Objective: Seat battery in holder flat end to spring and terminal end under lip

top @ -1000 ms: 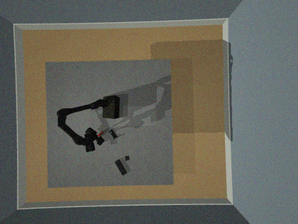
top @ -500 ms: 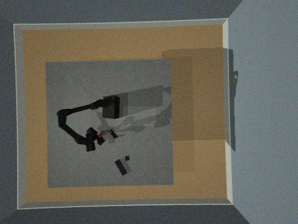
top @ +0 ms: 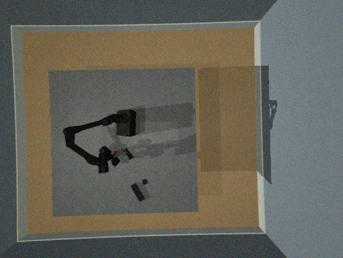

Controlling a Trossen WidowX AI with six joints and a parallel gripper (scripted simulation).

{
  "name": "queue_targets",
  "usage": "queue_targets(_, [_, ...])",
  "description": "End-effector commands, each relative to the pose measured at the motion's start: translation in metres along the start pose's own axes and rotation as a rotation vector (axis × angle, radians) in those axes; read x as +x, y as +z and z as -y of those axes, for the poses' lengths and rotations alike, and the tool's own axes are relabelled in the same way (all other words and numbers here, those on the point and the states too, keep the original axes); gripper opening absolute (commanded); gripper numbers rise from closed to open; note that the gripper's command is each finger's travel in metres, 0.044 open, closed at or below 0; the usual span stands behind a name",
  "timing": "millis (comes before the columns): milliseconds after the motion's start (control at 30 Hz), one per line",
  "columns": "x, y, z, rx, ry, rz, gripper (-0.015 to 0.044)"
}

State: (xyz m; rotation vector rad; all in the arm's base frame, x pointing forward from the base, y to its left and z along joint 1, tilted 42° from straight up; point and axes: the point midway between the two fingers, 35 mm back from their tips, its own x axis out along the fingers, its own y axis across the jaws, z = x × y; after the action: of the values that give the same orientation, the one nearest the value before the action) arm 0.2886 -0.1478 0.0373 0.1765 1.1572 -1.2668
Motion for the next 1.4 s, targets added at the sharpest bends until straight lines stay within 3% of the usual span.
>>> queue_targets(0, [0.01,-0.003,0.002,-0.01,-0.012,-0.006,0.0247])
queue_targets(133, [0.014,-0.003,0.003,-0.01,-0.013,-0.006,0.0247])
queue_targets(267, [0.014,-0.003,0.003,-0.01,-0.013,-0.006,0.0142])
queue_targets(533, [0.014,-0.003,0.003,-0.01,-0.013,-0.006,0.0089])
queue_targets(700, [0.013,-0.003,0.003,-0.006,-0.013,-0.007,0.0085])
queue_targets(900, [-0.034,-0.003,0.002,-0.01,-0.011,-0.007,0.0085])
queue_targets(1067, [-0.036,-0.004,0.001,-0.021,-0.011,-0.007,0.0085])
queue_targets(1367, [-0.048,-0.032,-0.042,-0.591,0.008,-0.015,0.0085])
